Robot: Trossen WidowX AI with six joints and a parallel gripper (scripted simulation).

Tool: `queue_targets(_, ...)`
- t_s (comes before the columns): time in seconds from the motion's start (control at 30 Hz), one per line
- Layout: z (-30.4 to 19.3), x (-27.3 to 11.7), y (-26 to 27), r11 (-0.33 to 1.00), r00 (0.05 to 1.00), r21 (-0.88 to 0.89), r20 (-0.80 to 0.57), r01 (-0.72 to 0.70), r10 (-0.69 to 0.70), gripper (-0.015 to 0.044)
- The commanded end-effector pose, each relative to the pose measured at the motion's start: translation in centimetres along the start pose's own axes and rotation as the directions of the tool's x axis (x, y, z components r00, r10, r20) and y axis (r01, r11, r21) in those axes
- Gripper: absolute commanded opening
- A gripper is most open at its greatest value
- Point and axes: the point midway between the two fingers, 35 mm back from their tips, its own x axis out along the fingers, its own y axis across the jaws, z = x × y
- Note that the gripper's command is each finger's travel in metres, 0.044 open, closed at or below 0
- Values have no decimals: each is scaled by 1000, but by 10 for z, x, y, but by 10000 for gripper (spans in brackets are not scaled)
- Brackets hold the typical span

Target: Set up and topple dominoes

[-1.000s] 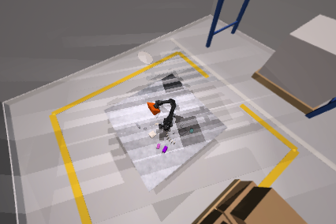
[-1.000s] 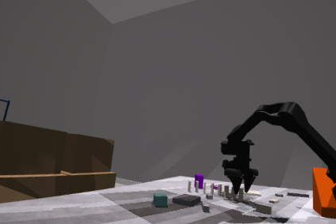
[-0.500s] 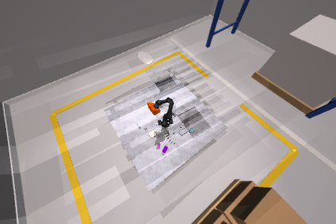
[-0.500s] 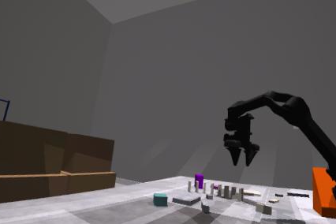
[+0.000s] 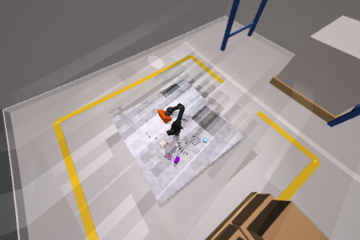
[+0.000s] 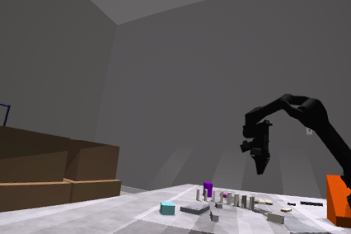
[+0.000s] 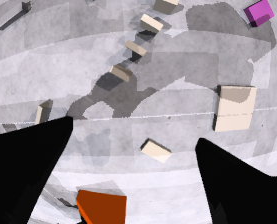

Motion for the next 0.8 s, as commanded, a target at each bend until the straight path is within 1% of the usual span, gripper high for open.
queue_targets(0.0,-46,28,-23,835,1000,-550,-17,-9,0,440)
queue_targets(0.1,-65,42,-29,664,1000,-747,-22,-16,0,440)
queue_targets(0.37,-91,59,-33,398,1000,-917,-28,-26,2,440)
queue_targets(0.77,-93,59,-34,391,1000,-920,-28,-26,2,440)
